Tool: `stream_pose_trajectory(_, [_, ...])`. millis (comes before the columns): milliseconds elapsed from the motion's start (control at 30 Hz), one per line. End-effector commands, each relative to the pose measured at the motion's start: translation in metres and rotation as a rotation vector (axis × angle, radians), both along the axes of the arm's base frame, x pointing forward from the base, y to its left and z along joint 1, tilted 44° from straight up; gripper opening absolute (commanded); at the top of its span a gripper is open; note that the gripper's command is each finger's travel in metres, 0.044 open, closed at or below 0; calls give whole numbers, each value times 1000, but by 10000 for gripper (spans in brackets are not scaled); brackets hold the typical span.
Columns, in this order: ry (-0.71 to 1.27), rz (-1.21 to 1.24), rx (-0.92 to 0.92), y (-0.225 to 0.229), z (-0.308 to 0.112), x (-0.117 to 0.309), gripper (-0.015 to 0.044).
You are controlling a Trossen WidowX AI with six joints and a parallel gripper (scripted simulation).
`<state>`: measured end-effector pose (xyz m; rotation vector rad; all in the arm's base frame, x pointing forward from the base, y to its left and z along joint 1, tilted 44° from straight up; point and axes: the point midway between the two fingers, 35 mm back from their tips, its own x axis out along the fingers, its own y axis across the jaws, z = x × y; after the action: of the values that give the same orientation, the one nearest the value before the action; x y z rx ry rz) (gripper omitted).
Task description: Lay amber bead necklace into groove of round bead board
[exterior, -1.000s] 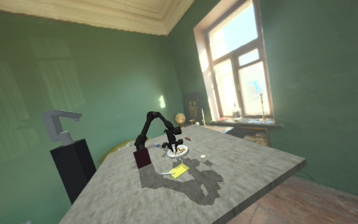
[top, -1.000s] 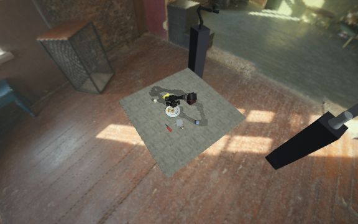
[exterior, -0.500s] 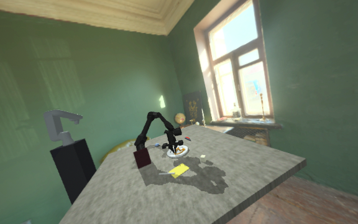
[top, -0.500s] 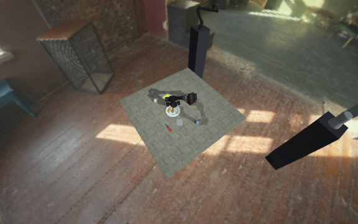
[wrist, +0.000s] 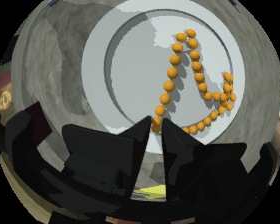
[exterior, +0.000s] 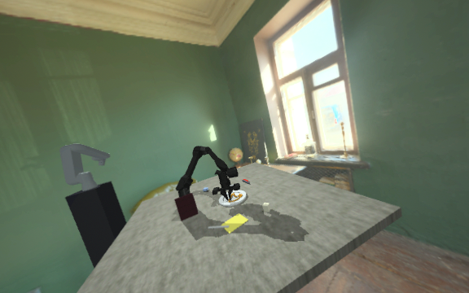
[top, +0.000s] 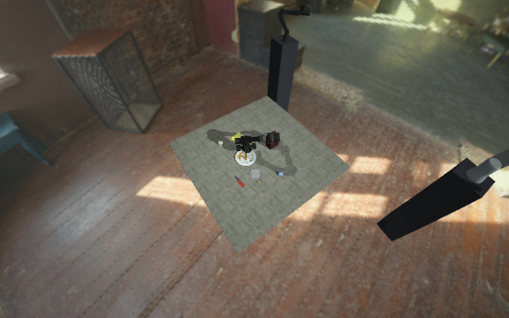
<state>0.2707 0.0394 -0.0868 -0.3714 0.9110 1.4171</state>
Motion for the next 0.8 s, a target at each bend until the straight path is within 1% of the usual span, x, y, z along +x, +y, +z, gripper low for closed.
stream_pose_trajectory(0, [-1,0,0,0,0,0,0])
stream_pose_trajectory(767, [6,-6,5,-4,4,0,0])
